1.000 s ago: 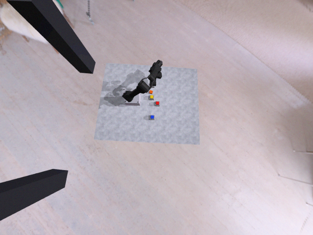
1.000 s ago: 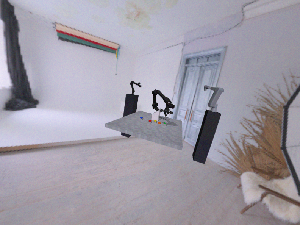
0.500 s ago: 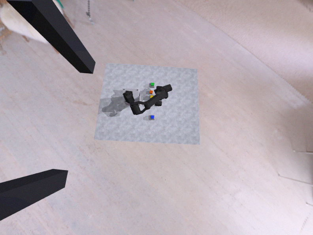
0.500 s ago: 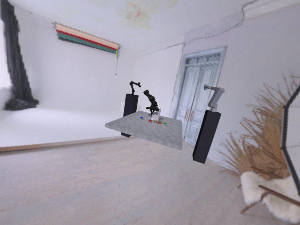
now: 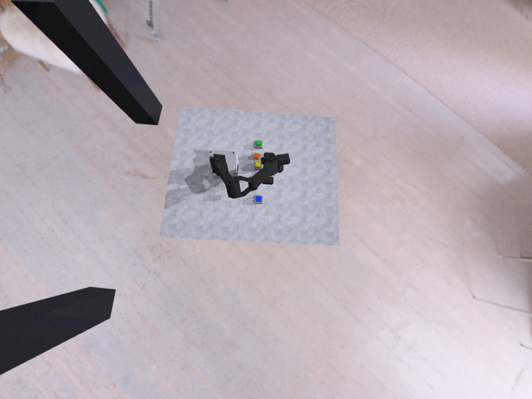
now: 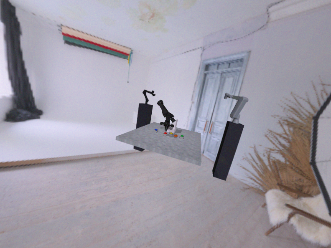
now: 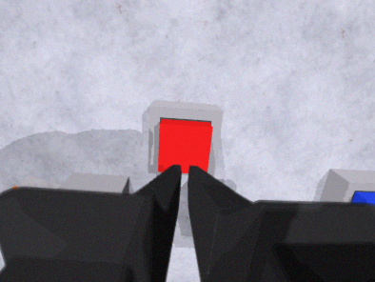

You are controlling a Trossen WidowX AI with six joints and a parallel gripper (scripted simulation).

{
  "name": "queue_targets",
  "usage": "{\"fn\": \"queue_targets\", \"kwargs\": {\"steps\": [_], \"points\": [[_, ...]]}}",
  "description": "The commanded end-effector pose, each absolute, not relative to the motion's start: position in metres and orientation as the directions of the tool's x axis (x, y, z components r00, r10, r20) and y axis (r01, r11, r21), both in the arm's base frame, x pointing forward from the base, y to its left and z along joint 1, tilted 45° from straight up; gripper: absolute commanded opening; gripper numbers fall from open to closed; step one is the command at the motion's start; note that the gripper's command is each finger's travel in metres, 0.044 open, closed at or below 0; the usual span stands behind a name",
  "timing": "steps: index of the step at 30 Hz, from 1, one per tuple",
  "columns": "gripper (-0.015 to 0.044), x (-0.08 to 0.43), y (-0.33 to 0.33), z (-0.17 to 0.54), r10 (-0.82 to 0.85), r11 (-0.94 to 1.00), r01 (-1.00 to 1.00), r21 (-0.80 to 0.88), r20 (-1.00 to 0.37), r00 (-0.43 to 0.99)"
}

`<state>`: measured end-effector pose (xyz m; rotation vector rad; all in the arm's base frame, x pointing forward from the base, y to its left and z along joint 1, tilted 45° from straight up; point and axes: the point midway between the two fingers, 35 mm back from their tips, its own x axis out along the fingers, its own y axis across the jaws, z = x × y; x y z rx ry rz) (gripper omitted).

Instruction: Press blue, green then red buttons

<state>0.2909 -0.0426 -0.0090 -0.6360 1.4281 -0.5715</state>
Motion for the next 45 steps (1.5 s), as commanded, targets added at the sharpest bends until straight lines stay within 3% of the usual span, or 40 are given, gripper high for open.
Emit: {"fn": "queue_targets", "kwargs": {"steps": [1, 39, 45], "points": [[0.002, 0.293, -0.047, -0.013, -0.704, 0.707, -0.022, -0.707, -0.706, 0.075], [0.002, 0.294, -0.067, -0.033, -0.705, 0.705, -0.022, -0.708, -0.705, 0.075], [0.002, 0.292, -0.044, -0.01, -0.704, 0.707, -0.022, -0.707, -0.706, 0.075]]}}
